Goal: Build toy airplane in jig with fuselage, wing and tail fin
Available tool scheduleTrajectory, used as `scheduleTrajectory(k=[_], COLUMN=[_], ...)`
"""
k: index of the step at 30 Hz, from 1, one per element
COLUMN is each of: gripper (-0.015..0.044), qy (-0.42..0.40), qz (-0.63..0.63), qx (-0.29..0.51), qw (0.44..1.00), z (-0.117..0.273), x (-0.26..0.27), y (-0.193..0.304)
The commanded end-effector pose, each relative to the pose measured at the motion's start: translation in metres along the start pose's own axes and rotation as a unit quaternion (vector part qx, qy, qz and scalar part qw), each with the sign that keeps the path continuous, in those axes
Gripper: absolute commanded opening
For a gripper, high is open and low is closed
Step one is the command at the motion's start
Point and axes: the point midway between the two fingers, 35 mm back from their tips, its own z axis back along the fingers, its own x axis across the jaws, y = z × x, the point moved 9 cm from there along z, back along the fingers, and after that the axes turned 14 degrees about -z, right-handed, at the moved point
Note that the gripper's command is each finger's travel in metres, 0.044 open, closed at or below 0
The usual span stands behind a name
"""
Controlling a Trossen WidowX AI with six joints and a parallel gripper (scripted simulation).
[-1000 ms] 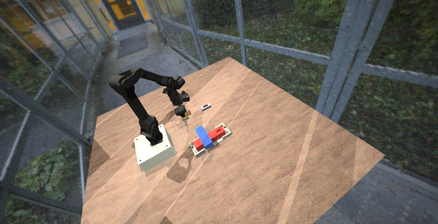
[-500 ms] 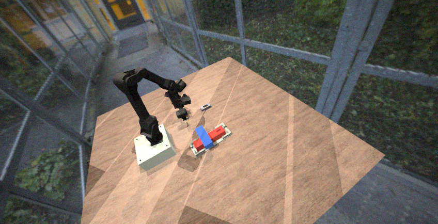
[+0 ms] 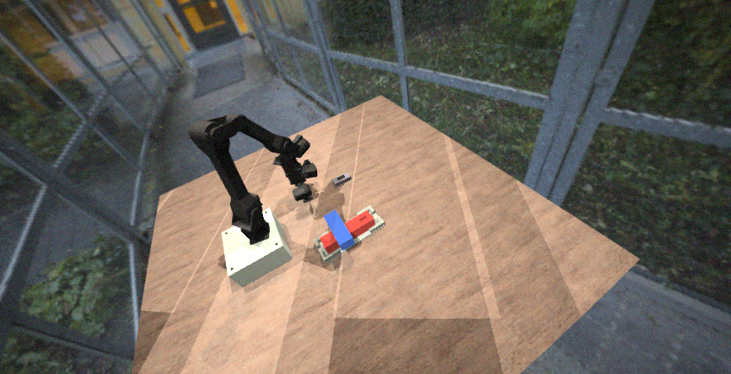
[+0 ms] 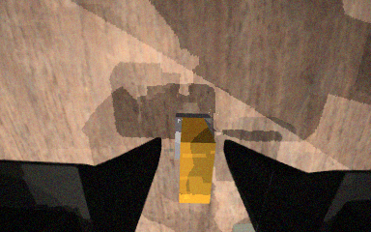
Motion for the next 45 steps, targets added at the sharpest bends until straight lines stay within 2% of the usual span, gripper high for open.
scheduleTrajectory(k=[1, 5, 11, 13, 21, 45], gripper=[0.0177, 0.0072, 0.0032, 0.0000, 0.0000, 0.0000], qy=[-0.001, -0.001, -0.001, 0.000, 0.001, 0.000], qz=[0.002, 0.002, 0.002, 0.002, 0.000, 0.002], qx=[0.000, 0.000, 0.000, 0.000, 0.003, 0.001], qw=[1.000, 1.000, 1.000, 1.000, 1.000, 1.000], z=[0.000, 0.000, 0.000, 0.000, 0.012, 0.083], x=[0.000, 0.000, 0.000, 0.000, 0.003, 0.008], y=[0.000, 0.000, 0.000, 0.000, -0.002, -0.005])
